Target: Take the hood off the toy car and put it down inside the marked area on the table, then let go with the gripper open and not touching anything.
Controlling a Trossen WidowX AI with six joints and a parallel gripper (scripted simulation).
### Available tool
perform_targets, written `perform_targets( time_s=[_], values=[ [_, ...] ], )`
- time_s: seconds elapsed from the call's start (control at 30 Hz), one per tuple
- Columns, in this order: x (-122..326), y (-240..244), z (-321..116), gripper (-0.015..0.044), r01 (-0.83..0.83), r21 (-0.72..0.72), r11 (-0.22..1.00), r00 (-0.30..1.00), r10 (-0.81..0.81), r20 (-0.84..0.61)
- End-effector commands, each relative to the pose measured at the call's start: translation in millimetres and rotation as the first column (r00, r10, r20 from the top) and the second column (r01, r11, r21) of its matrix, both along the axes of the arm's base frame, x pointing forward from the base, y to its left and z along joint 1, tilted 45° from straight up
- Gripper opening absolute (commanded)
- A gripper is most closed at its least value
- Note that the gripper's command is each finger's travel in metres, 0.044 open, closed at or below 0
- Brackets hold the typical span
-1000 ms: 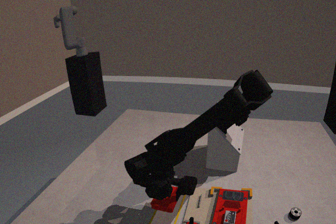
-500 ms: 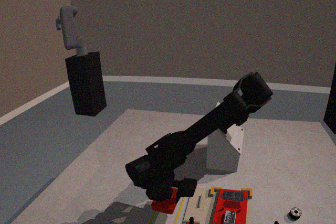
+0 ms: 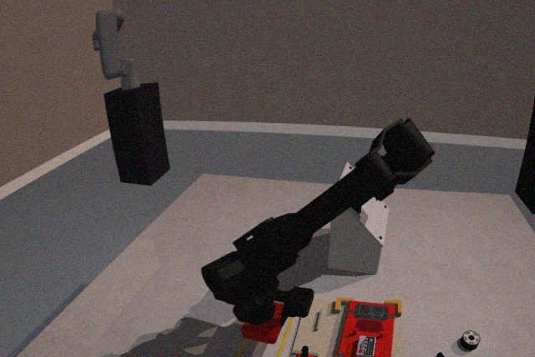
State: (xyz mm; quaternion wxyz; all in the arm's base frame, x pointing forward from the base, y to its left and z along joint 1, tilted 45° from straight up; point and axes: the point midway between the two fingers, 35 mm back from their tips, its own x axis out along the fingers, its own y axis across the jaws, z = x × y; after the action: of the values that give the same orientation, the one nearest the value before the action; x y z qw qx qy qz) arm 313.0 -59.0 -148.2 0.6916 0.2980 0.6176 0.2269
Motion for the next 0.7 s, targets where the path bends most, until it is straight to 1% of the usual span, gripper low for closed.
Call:
perform_targets(
  time_s=[0.0, 0.67],
  values=[
    [-0.1, 1.9, -1.7, 0.0000, 0.005, 0.005, 1.000, 1.000, -0.005, 0.000],
    [0.5, 11.0, -9.9, 0.0000, 0.005, 0.007, 1.000, 1.000, -0.005, 0.000]
  ],
)
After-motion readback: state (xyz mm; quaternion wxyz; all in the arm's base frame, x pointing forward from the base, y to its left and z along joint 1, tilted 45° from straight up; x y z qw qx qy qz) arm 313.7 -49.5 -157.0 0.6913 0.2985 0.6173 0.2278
